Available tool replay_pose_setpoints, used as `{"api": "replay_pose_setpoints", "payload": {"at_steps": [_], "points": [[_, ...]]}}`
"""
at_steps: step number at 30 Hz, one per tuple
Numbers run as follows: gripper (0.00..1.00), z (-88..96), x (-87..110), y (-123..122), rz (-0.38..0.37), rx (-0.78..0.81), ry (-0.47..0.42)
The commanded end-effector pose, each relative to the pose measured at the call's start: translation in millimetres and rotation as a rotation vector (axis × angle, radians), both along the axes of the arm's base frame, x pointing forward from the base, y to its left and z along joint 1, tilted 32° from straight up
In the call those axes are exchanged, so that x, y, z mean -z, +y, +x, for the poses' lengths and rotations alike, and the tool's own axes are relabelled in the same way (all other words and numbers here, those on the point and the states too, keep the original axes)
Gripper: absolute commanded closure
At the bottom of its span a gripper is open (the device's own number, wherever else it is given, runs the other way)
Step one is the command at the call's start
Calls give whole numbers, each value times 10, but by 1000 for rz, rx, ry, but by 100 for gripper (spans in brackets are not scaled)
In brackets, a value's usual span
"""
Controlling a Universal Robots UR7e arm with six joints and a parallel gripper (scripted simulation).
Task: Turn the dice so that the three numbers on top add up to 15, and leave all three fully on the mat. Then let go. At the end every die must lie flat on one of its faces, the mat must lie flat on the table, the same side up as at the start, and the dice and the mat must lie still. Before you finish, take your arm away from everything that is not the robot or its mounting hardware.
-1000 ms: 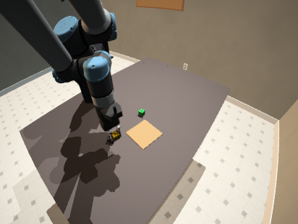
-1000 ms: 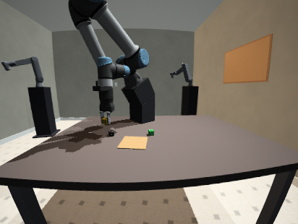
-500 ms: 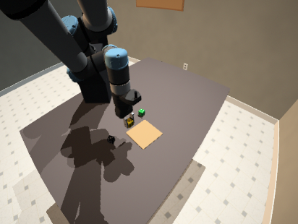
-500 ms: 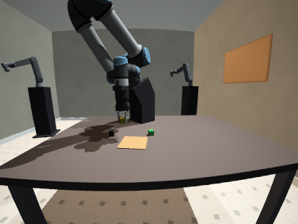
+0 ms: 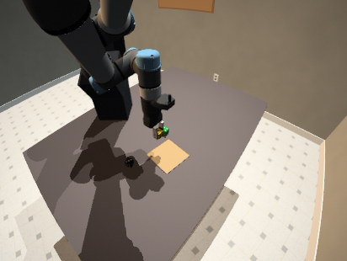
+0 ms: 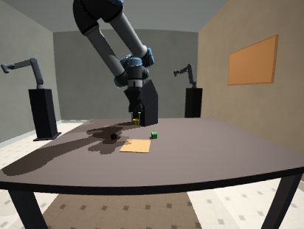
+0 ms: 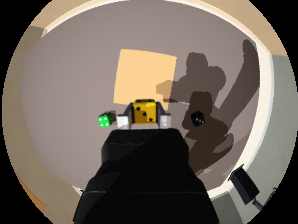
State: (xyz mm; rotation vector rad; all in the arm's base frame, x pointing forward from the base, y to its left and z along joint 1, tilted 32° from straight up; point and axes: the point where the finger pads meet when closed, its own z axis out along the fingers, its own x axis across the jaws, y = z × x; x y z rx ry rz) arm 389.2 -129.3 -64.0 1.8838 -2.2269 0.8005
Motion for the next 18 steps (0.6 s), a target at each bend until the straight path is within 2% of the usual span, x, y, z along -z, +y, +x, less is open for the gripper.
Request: {"api": "replay_pose_setpoints", "payload": {"at_steps": [1, 11, 18], "points": [[43, 5, 0, 12, -3, -1, -1], [43, 8, 10, 7, -3, -1, -1], [43, 35, 100, -42, -2, -1, -1]]}}
